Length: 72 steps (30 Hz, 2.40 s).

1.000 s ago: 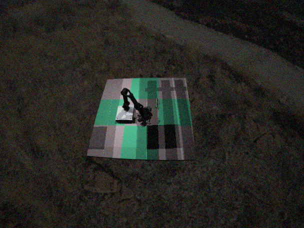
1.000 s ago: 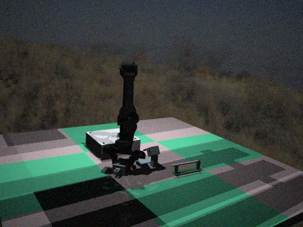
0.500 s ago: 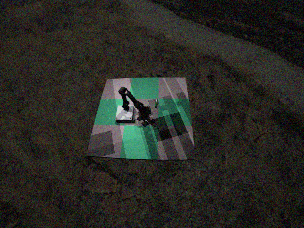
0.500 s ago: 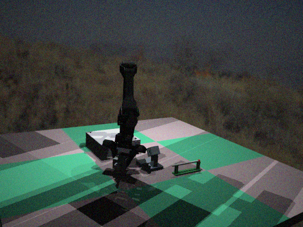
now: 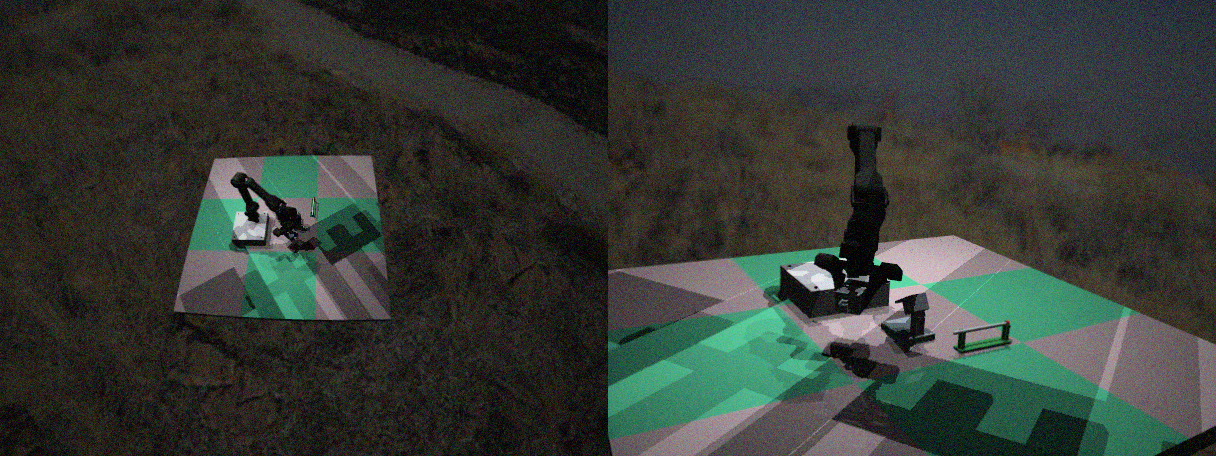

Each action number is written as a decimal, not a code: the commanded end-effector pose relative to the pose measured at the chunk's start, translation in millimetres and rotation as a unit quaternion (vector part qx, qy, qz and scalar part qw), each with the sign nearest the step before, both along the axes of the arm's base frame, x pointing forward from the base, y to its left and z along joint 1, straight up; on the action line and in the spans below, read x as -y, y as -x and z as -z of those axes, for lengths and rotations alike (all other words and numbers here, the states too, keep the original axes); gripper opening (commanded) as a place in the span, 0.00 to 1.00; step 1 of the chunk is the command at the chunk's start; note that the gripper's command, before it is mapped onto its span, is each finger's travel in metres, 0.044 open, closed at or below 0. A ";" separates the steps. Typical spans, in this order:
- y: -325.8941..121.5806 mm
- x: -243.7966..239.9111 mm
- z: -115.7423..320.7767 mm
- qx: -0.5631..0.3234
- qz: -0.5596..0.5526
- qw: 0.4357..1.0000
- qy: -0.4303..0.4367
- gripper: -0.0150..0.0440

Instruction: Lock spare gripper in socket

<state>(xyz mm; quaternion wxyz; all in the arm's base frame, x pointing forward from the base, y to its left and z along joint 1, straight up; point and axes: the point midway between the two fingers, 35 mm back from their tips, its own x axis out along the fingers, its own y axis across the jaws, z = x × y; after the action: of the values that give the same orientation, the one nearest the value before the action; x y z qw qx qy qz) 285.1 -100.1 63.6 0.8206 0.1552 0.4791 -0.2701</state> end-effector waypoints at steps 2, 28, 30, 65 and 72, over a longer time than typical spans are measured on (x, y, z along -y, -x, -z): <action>-0.1 0.2 -26.2 0.014 0.001 1.000 0.004 0.25; 13.7 -27.9 -11.2 -0.087 -0.086 0.991 0.053 0.25; 15.9 -32.2 -10.0 -0.103 -0.102 0.987 0.063 0.25; 52.6 -89.1 -15.8 -0.337 -0.378 0.818 0.273 0.25; 57.5 -98.4 -22.6 -0.372 -0.427 0.760 0.320 0.25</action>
<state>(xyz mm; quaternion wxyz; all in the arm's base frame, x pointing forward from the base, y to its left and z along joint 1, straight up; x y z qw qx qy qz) 225.6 -5.0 80.3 0.6237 -0.4186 0.6562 -0.0713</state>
